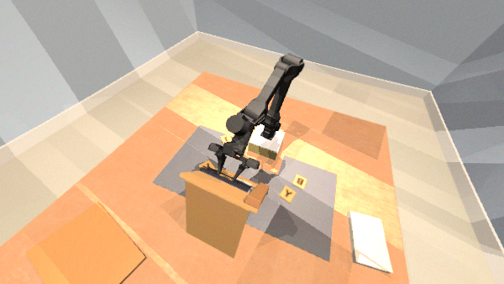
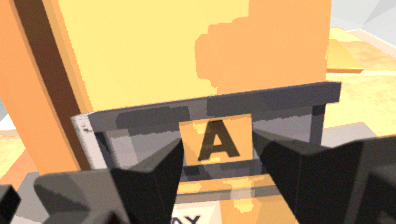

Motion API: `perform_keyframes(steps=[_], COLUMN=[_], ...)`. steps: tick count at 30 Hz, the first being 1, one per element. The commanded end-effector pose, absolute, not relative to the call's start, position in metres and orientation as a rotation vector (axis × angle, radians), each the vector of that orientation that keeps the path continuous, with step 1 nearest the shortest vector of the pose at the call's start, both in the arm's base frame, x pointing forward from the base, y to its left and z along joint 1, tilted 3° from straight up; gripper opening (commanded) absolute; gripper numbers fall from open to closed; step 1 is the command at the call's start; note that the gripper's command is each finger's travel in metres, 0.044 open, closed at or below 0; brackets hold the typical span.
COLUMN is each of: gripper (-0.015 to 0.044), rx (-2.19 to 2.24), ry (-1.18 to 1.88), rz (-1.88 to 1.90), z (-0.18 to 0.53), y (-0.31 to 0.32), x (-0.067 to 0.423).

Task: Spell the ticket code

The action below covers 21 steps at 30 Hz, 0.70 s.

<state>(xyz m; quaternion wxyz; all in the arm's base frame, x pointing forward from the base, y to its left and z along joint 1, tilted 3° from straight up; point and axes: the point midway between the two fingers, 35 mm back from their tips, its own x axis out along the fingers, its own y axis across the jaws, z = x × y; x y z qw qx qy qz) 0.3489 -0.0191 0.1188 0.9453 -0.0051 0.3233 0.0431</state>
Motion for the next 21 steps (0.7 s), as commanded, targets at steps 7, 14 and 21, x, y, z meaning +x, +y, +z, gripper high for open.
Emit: perform_keyframes(steps=[7,14,21], gripper=[0.0000,0.0000,0.0000], rx=[-0.009,-0.009,-0.008], ry=[0.653,0.653,0.653], rz=[0.081,0.081,0.081], z=[0.120,0.120,0.121], y=[-0.014,-0.010,-0.006], x=[0.349,0.348,0.348])
